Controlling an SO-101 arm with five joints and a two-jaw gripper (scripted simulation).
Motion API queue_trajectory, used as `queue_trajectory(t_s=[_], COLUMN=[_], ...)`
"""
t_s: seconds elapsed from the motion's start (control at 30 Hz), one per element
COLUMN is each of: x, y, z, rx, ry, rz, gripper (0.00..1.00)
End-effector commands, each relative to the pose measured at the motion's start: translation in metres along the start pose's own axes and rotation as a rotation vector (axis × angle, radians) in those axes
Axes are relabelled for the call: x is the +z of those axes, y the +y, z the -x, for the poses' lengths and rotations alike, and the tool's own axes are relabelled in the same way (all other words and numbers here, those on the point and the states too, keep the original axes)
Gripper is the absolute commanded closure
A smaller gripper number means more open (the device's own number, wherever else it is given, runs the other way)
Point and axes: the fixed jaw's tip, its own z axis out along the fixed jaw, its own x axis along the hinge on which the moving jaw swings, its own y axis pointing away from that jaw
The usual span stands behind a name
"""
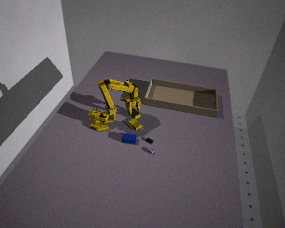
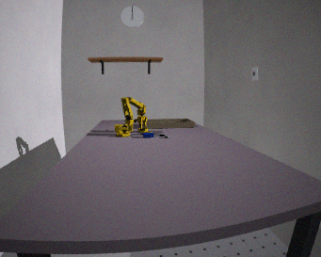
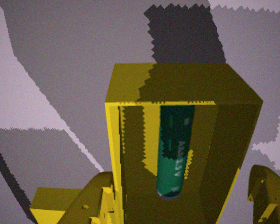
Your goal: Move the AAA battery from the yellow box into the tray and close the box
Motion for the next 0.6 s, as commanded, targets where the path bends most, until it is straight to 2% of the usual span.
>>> queue_trajectory(t_s=[0.0, 0.57], x=[-0.0005, 0.0039], y=[-0.0024, -0.0003], z=[0.0008, 0.0013], rx=[0.002, 0.002], ry=[0.002, 0.002], rz=[-0.014, -0.014], gripper=[0.72, 0.72])
